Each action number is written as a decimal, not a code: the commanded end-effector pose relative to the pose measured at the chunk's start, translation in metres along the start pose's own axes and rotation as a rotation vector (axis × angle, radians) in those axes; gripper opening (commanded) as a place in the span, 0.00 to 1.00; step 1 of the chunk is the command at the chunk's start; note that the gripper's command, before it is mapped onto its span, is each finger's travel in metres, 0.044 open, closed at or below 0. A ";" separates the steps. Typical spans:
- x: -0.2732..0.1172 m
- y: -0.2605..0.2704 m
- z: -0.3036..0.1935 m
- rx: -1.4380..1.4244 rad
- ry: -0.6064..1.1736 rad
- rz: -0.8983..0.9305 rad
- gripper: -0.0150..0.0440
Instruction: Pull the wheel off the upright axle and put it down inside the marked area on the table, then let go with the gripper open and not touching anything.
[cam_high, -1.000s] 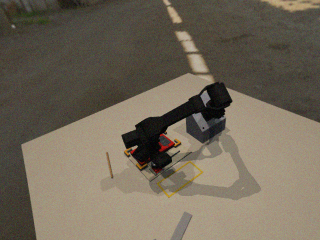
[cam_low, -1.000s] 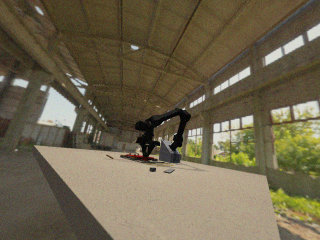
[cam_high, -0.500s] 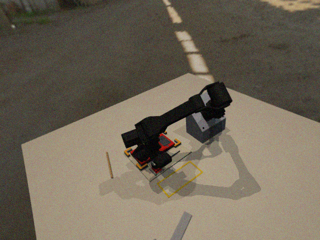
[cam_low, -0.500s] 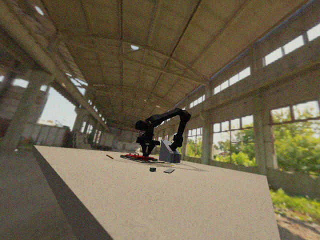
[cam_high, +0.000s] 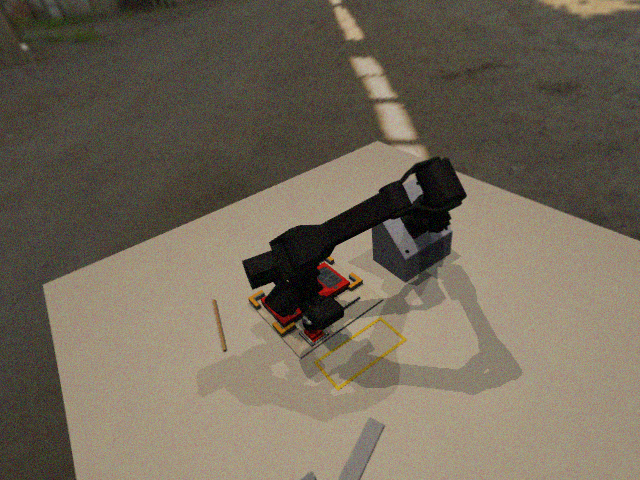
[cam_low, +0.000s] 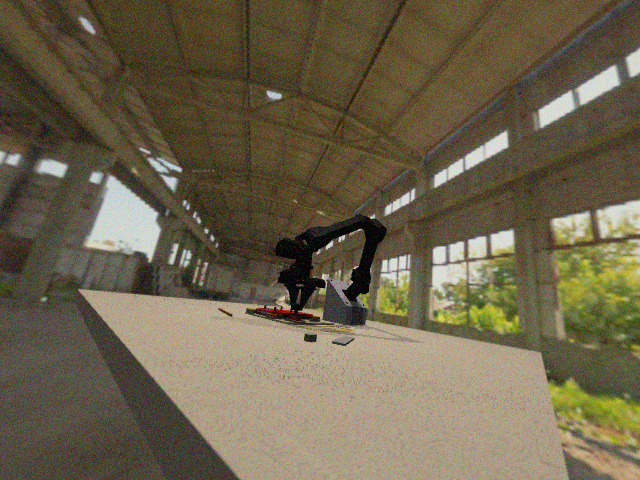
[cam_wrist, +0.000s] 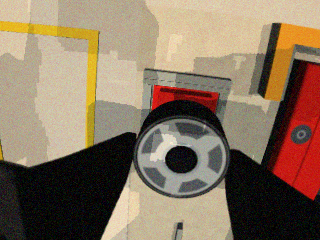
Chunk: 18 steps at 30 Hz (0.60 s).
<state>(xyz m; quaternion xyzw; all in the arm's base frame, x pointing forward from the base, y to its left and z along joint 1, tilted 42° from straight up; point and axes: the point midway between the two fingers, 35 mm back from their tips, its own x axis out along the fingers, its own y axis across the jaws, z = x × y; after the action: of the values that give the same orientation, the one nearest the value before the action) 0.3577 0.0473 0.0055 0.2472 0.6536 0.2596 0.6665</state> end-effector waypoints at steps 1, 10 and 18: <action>-0.004 -0.001 0.001 0.001 -0.004 -0.002 0.25; -0.007 -0.001 0.001 0.002 -0.005 -0.002 0.25; -0.010 -0.001 0.001 0.002 -0.005 -0.001 0.25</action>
<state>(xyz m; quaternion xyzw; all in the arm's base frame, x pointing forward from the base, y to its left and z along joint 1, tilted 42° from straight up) 0.3575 0.0434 0.0097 0.2481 0.6533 0.2596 0.6665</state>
